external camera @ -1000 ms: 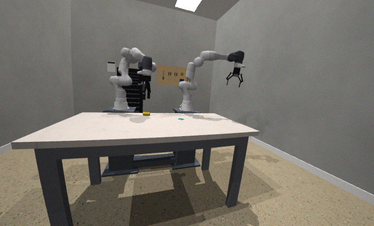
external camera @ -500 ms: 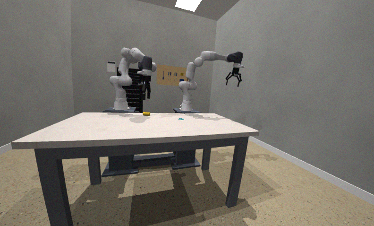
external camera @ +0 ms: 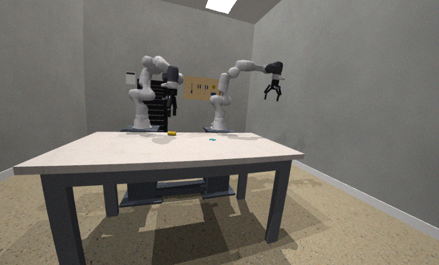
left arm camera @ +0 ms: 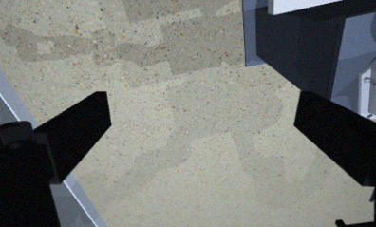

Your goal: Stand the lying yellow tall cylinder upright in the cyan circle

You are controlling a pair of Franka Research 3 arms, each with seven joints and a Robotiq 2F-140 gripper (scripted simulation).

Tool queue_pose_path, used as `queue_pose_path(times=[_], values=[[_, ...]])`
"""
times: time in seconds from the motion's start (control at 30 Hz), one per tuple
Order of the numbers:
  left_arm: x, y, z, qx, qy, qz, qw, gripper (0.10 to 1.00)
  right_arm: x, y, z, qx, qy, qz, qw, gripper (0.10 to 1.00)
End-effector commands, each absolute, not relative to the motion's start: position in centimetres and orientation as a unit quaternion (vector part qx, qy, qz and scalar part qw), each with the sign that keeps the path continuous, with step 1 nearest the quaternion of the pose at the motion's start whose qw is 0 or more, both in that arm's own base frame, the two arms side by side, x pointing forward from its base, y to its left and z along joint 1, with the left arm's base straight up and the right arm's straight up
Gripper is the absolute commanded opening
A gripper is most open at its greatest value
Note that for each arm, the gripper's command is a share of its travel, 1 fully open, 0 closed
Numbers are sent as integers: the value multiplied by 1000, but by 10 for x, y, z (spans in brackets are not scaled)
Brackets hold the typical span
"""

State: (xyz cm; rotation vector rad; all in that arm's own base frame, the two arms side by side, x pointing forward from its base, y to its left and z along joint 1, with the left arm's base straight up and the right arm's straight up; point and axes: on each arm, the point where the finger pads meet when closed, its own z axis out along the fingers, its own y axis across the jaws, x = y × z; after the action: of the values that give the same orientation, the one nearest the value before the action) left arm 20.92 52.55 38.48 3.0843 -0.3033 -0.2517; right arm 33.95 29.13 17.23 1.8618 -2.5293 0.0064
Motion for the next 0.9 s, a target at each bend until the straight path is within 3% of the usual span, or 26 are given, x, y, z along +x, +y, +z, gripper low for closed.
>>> queue_pose_path(times=[0.0, 0.87], values=[[206, 527, 386, 995, -62, -76, 11, 1000, 339, 292, 173, 590, -807, 1, 0, 1000], [122, 548, 397, 991, 126, -45, 6, 1000, 339, 292, 173, 590, -807, 1, 0, 1000]])
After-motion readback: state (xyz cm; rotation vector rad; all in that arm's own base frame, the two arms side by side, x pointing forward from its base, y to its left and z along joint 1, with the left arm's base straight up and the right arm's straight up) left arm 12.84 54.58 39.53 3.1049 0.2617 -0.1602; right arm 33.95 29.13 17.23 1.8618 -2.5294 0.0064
